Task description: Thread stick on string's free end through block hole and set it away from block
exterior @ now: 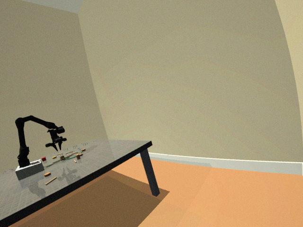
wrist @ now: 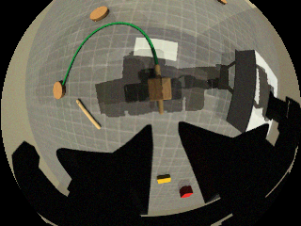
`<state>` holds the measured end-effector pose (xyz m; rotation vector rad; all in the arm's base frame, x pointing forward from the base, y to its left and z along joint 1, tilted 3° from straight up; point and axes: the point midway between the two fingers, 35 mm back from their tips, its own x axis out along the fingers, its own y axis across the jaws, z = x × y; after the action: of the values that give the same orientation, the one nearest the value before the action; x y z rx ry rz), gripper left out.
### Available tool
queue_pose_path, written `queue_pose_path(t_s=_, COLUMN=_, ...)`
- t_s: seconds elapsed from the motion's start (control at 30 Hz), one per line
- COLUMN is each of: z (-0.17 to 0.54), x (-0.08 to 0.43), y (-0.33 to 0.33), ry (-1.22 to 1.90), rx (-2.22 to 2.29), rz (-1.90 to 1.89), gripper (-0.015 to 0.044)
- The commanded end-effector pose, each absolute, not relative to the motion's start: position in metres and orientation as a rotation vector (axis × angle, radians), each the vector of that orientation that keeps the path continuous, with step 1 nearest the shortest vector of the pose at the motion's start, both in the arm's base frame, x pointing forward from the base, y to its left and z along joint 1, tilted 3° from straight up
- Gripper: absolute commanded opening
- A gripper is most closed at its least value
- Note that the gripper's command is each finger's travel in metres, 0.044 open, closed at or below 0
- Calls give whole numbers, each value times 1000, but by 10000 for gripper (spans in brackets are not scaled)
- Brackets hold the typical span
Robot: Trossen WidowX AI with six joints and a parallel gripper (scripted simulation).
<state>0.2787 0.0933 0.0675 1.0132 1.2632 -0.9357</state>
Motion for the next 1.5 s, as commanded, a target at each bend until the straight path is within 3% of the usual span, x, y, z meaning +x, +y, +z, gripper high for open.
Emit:
queue_pose_path(t_s=0.0, z=60, x=279, y=92, ry=1261, rx=1013, rz=-946, gripper=124)
queue_pose_path(t_s=1.47, z=-8, x=282, y=91, ry=1261, rx=1012, rz=-947, gripper=124)
